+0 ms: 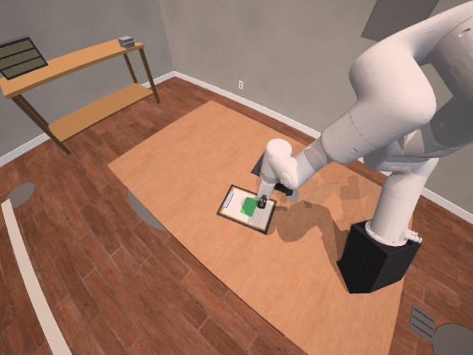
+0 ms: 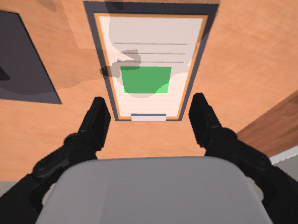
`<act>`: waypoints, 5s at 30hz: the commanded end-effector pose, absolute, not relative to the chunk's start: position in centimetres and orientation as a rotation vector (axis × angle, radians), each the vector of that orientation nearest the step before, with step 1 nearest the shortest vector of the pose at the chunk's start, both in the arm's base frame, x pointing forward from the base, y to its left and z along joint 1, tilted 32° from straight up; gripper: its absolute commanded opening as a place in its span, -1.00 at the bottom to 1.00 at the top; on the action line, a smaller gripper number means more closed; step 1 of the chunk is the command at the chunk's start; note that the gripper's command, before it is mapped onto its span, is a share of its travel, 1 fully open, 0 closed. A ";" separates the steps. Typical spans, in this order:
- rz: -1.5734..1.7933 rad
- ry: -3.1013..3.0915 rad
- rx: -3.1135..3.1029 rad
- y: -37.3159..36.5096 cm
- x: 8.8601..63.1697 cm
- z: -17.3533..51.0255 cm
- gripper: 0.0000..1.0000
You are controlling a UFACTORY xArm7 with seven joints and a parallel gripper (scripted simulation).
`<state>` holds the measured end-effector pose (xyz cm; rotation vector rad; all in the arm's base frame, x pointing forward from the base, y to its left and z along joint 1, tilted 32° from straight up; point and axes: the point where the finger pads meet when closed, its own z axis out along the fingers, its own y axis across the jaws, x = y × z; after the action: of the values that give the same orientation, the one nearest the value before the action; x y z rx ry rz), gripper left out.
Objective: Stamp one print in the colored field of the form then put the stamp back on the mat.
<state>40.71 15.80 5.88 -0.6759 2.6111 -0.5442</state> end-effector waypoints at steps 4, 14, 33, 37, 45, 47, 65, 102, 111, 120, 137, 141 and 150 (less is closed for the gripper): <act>-0.542 2.609 -0.676 15.9 40.8 5.9 1.00; -0.542 2.609 -0.676 15.9 40.8 5.9 1.00; -0.703 2.385 -1.438 17.2 39.4 9.1 1.00; -0.757 2.262 -1.685 17.7 38.5 10.7 1.00; -0.844 1.934 -2.170 18.0 37.4 12.4 1.00; -0.844 1.934 -2.170 18.0 37.4 12.4 1.00; -0.864 1.523 -2.608 15.7 38.6 13.4 0.79; -0.864 1.523 -2.608 -8.1 51.0 22.1 0.79; -0.864 1.523 -2.608 -8.2 51.3 21.6 0.79; -0.864 1.523 -2.608 -8.9 52.4 19.6 0.79; -0.864 1.523 -2.608 -10.5 55.2 14.4 0.79; -0.864 1.523 -2.608 -10.7 55.5 13.8 0.79; -0.864 1.523 -2.608 -10.7 55.6 13.6 0.79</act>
<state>55.36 -10.75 13.79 -2.6061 1.4774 -0.7947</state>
